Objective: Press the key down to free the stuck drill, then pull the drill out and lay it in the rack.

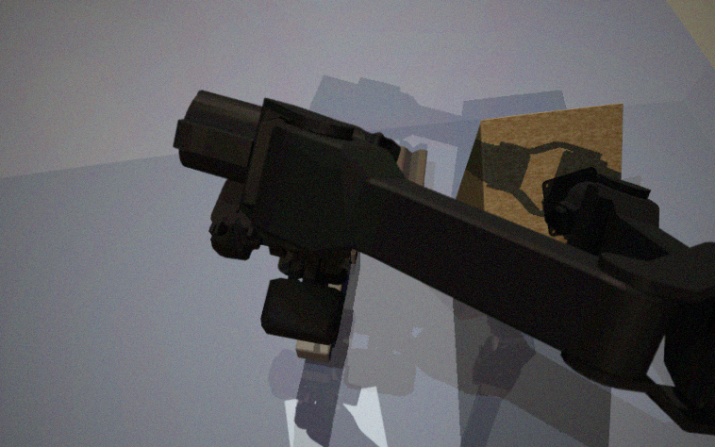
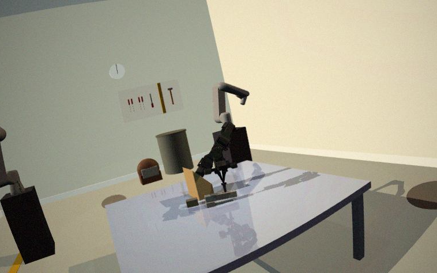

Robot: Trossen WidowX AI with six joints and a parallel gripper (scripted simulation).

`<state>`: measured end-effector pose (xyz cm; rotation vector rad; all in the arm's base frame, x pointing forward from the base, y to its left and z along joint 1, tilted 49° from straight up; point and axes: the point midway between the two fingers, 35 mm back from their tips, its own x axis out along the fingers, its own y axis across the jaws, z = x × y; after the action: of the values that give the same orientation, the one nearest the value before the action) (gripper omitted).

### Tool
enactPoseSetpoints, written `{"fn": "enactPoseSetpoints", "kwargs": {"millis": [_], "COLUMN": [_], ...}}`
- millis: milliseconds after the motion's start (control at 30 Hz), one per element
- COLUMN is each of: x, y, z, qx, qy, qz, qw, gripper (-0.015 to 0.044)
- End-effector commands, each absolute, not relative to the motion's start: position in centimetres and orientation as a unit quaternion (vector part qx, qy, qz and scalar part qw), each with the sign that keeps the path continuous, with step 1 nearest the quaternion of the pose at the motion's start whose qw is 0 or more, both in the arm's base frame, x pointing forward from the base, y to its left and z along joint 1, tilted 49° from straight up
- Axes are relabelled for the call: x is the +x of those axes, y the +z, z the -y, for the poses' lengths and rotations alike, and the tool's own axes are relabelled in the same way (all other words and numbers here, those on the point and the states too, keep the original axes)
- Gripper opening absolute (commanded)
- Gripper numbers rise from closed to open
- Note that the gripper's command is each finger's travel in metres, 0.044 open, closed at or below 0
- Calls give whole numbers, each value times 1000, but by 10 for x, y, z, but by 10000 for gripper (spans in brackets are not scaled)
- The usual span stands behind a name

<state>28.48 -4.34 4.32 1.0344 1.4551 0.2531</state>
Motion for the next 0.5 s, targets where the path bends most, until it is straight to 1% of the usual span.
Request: {"fn": "enactPoseSetpoints", "kwargs": {"millis": [0, 467], "x": [283, 284], "y": [31, 30], "z": [20, 19], "qx": [448, 448], "qy": [130, 130], "qz": [-651, -651], "qw": [599, 599], "gripper": [0, 0]}}
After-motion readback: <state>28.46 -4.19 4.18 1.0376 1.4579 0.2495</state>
